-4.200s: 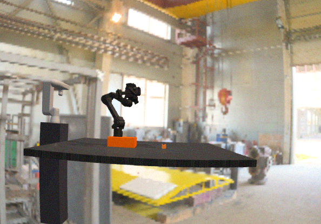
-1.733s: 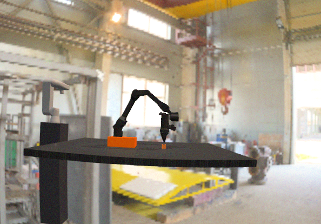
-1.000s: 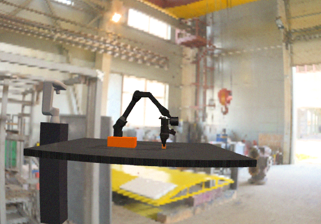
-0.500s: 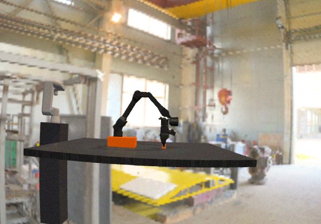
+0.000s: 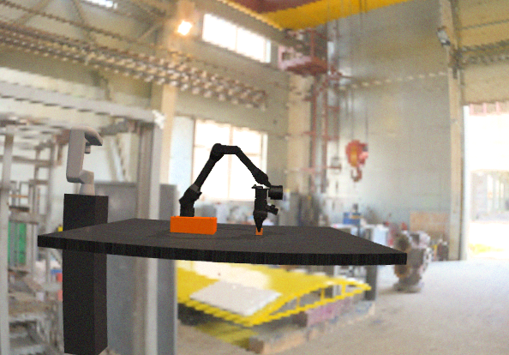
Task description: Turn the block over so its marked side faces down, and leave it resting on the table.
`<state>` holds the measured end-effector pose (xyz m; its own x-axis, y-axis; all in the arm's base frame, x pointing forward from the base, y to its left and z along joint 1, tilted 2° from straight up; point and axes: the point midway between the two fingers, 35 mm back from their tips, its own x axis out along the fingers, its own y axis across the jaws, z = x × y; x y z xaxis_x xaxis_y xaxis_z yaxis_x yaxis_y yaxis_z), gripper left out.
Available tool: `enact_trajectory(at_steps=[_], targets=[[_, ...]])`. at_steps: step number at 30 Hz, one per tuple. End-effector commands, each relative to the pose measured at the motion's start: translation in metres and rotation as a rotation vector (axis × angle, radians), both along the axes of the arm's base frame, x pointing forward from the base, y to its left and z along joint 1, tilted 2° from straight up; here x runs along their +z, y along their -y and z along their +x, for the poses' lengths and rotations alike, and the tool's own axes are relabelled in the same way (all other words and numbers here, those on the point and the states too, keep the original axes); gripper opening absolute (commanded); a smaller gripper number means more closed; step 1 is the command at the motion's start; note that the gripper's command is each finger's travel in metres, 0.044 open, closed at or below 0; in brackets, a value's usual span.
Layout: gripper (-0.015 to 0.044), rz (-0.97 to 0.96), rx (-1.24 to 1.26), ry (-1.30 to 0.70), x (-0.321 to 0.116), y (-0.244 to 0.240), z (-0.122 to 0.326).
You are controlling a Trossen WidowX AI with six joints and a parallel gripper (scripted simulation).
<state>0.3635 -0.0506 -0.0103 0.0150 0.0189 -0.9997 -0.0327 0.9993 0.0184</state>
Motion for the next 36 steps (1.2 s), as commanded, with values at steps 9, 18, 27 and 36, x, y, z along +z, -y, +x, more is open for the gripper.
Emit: enact_trajectory(at_steps=[9, 18, 27, 36], targets=[[0.0000, 0.004, -0.008, 0.050, 0.023, 0.001, 0.003], [0.0000, 0.011, -0.015, 0.191, 0.017, 0.001, 0.004], [0.0000, 0.015, -0.018, 0.332, 0.014, 0.001, 0.003], [0.0000, 0.017, -0.016, 0.473, 0.014, 0.001, -0.001]])
